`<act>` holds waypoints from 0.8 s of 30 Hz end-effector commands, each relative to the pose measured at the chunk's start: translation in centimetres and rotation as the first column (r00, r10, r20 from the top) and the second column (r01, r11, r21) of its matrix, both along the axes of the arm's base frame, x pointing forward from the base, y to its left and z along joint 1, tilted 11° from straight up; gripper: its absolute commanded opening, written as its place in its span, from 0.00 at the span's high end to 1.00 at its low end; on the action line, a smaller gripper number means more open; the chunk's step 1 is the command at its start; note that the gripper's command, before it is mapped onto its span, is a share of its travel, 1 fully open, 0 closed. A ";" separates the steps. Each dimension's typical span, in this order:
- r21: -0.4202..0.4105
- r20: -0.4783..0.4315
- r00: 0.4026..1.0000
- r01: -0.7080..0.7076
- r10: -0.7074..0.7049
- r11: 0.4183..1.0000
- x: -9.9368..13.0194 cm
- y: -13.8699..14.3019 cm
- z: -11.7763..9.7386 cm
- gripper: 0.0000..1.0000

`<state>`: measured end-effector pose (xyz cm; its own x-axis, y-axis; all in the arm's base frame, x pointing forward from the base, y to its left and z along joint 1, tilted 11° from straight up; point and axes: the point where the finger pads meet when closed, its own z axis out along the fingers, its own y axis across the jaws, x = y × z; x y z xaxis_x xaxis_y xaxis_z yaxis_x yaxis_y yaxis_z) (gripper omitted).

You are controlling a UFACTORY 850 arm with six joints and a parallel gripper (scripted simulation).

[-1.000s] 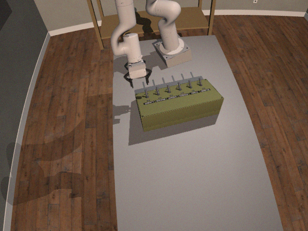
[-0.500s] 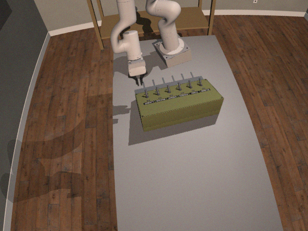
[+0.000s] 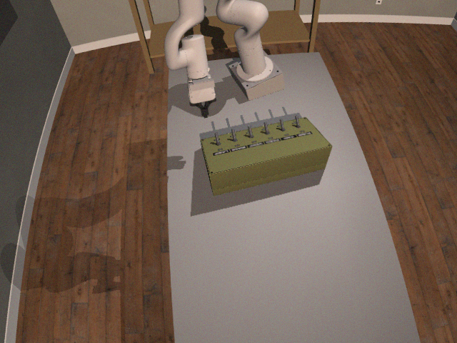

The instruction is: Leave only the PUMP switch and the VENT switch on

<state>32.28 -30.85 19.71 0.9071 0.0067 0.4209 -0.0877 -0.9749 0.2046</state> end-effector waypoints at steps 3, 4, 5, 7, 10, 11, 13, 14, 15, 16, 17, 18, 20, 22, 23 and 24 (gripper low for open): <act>0.022 -0.006 1.000 -0.007 0.007 1.000 -0.3 0.2 1.0 1.00; 0.022 -0.006 1.000 -0.007 0.007 1.000 -0.4 0.2 1.0 1.00; 0.022 -0.006 1.000 -0.007 0.007 1.000 -0.4 0.2 1.0 1.00; 0.022 -0.006 1.000 -0.007 0.007 1.000 -0.4 0.2 1.0 1.00; 0.022 -0.006 1.000 -0.007 0.007 1.000 -0.4 0.2 1.0 1.00; 0.022 -0.006 1.000 -0.007 0.007 1.000 -0.4 0.2 1.0 1.00; 0.024 -0.003 1.000 -0.008 0.008 1.000 -0.3 0.5 1.0 1.00; 0.025 -0.002 1.000 -0.009 0.009 1.000 -0.2 0.8 0.9 1.00; 0.027 0.001 1.000 -0.010 0.010 1.000 -0.1 1.2 0.8 1.00; 0.029 0.005 1.000 -0.012 0.011 1.000 0.0 1.7 0.7 1.00; 0.032 0.008 1.000 -0.013 0.013 0.999 0.1 2.3 0.6 1.00; 0.035 0.013 1.000 -0.015 0.015 0.999 0.2 3.0 0.4 1.00; 0.041 0.022 1.000 -0.019 0.018 0.999 0.5 4.7 0.1 1.00; 0.044 0.027 0.999 -0.021 0.020 0.999 0.5 5.6 -0.2 1.00; 0.044 0.027 0.999 -0.021 0.020 0.999 0.5 5.6 -0.2 1.00; 0.046 0.031 0.999 -0.022 0.021 0.999 0.6 6.6 -0.4 1.00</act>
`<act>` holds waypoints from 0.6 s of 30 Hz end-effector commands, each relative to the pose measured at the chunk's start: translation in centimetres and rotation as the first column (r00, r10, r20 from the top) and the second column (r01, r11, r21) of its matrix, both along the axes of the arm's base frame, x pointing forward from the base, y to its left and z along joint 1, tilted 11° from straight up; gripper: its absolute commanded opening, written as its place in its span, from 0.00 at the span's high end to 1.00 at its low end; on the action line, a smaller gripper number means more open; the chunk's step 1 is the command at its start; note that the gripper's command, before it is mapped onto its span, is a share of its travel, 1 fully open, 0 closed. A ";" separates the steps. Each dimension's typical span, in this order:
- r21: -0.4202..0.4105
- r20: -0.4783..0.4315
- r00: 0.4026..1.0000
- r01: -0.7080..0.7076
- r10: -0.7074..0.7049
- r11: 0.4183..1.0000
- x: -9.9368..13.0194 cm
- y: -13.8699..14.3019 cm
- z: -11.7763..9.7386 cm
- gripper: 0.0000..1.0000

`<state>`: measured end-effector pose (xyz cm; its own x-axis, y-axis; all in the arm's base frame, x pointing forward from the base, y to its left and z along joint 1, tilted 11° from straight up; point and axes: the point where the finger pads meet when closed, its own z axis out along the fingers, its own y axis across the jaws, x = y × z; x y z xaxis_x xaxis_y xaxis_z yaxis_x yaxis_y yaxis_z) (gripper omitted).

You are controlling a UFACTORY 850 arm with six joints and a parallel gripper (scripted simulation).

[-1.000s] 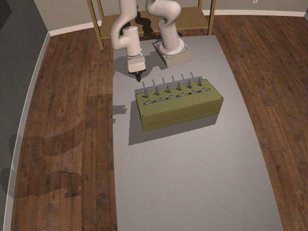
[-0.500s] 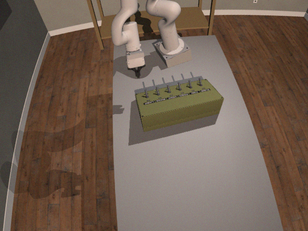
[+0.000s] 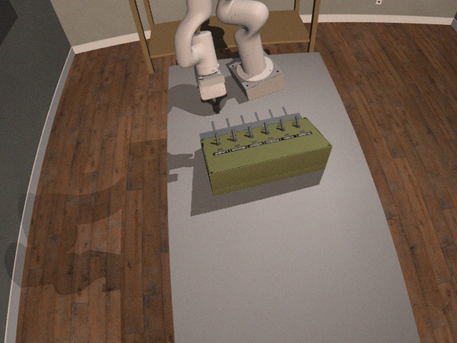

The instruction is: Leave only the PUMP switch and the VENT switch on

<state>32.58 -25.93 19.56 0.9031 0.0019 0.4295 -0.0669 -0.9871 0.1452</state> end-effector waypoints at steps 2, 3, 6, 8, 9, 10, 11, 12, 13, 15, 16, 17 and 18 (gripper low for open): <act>-0.010 0.028 1.000 0.001 -0.001 1.000 0.1 3.7 -0.8 1.00; -0.010 0.030 1.000 0.001 -0.001 1.000 0.0 4.7 -1.1 1.00; -0.013 0.028 1.000 0.003 -0.003 1.000 -0.8 7.4 -2.0 1.00; -0.018 0.021 1.000 0.006 -0.006 1.000 -1.6 9.0 -2.6 1.00; -0.020 0.016 1.000 0.008 -0.007 1.000 -2.0 9.6 -2.9 1.00; -0.023 0.011 1.000 0.009 -0.009 1.000 -2.4 10.2 -3.2 1.00; -0.026 0.006 1.000 0.010 -0.010 1.000 -2.9 10.7 -3.4 1.00; -0.029 0.002 1.000 0.012 -0.011 1.000 -3.2 11.1 -3.7 1.00; -0.031 -0.003 1.000 0.013 -0.013 0.999 -3.6 11.4 -3.8 1.00; -0.034 -0.007 1.000 0.013 -0.014 0.999 -3.8 11.7 -4.0 1.00; -0.034 -0.007 1.000 0.013 -0.014 0.999 -3.8 11.7 -4.0 1.00; -0.035 -0.010 1.000 0.014 -0.014 0.999 -4.1 11.9 -4.1 1.00; -0.036 -0.012 1.000 0.015 -0.015 0.999 -4.2 12.1 -4.2 1.00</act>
